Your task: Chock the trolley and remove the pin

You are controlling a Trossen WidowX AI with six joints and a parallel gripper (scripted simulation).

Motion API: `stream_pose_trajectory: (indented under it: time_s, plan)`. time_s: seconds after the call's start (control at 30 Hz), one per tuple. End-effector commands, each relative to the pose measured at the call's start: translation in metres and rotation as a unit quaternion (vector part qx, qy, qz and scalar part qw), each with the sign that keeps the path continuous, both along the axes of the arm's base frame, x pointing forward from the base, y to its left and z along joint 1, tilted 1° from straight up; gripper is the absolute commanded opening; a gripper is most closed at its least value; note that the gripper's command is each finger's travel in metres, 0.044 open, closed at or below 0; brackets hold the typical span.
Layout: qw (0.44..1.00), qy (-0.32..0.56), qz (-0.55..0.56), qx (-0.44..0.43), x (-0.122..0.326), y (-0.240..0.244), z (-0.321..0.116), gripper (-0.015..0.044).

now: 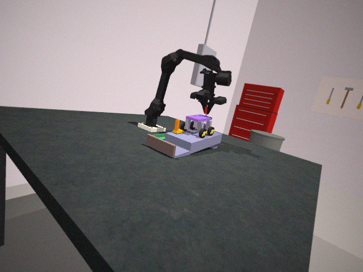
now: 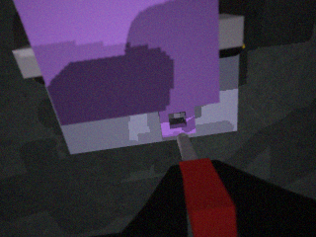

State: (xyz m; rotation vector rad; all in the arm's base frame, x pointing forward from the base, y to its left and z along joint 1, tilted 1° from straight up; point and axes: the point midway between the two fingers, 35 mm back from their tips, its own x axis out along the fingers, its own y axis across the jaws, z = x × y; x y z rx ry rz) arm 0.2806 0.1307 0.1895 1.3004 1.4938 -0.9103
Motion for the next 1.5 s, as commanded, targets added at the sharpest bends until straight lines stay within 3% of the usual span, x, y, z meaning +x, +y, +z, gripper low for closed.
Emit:
stream_pose_trajectory:
  time_s: [0.0, 0.6, 1.47]
  plan:
    - [1.000, -0.001, 0.001, 0.003, 0.000, 0.004, 0.002, 0.0000]
    - [1.000, 0.000, 0.001, 0.004, -0.008, 0.029, 0.007, 0.0000]
    - [1.000, 0.003, 0.001, 0.004, -0.087, 0.018, 0.001, 0.0000]
